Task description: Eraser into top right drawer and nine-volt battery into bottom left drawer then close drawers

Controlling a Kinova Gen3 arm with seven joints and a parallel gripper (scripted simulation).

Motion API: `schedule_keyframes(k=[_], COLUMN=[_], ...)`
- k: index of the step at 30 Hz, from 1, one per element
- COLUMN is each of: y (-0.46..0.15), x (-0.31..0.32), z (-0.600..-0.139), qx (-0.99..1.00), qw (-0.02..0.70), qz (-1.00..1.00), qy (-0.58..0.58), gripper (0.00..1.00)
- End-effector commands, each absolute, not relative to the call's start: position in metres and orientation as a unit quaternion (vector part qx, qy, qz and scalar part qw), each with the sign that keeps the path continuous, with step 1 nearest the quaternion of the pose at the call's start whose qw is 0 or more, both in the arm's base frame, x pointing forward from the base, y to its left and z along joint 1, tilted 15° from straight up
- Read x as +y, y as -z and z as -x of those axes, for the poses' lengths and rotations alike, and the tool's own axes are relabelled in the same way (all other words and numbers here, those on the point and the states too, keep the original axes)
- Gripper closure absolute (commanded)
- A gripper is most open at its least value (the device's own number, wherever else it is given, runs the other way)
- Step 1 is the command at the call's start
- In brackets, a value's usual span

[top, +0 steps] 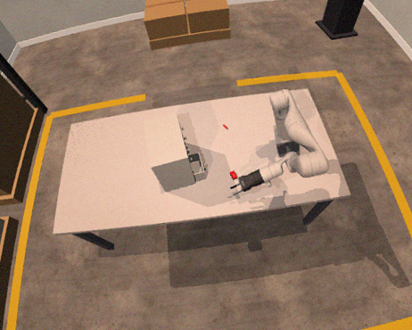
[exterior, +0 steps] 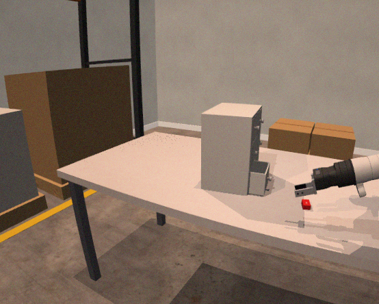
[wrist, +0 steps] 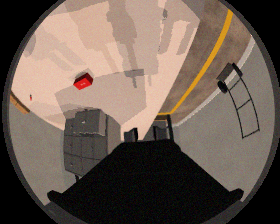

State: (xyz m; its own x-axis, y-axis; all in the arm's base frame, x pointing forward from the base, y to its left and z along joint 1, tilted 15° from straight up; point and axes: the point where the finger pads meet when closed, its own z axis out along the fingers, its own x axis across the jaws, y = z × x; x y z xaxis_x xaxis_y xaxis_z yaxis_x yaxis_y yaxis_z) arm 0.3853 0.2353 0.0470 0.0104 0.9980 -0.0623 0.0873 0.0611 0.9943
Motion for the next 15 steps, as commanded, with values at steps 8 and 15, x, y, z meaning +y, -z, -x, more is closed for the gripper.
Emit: schedule_keyframes(k=[8,15], y=[-0.0470,-0.0472], x=[0.2406,0.2417], z=[-0.3829,-0.3826], qx=[0.532,0.532], qw=[0.495,0.495], qz=[-0.512,-0.512], qy=[-0.458,-0.458], gripper=[0.33,0.33])
